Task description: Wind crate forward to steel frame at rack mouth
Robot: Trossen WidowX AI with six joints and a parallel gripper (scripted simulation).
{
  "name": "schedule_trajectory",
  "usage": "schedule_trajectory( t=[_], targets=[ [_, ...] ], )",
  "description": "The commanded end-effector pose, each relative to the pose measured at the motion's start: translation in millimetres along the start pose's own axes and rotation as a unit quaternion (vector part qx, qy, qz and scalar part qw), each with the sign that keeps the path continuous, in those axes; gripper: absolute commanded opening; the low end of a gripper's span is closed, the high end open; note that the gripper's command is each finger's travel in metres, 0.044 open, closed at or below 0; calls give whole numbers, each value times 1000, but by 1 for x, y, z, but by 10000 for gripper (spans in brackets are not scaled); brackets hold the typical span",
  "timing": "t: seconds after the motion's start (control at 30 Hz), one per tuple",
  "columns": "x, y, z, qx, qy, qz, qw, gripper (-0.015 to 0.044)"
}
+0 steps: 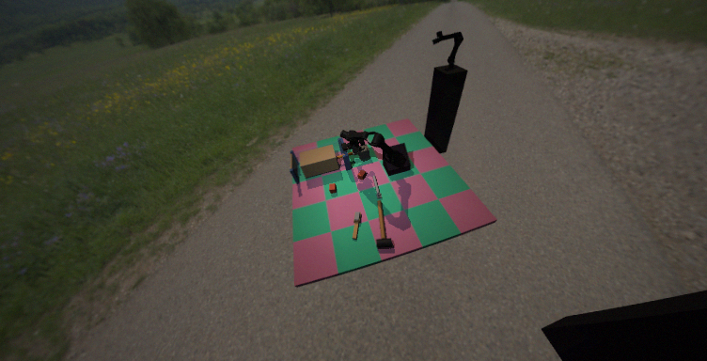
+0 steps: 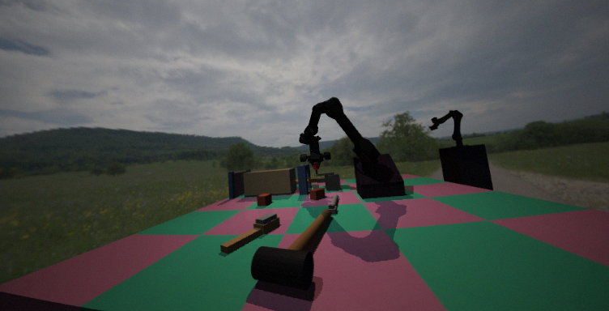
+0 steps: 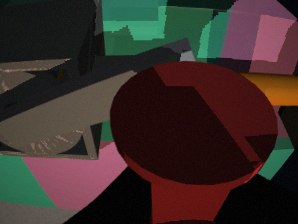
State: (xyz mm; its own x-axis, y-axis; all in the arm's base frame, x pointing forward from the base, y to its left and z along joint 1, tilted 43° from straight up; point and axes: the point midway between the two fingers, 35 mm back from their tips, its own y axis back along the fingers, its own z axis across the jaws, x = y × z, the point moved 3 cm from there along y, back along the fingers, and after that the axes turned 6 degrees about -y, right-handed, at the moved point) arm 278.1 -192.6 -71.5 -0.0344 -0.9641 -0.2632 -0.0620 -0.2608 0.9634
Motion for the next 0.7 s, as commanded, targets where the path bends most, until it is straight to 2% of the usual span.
schedule_trajectory(
  t=[0.0, 0.67],
  targets=[
    [-13, 3, 6, -6, 1, -12, 1000, 0],
    [-28, 11, 21, -7, 1, -12, 1000, 0]
  ],
)
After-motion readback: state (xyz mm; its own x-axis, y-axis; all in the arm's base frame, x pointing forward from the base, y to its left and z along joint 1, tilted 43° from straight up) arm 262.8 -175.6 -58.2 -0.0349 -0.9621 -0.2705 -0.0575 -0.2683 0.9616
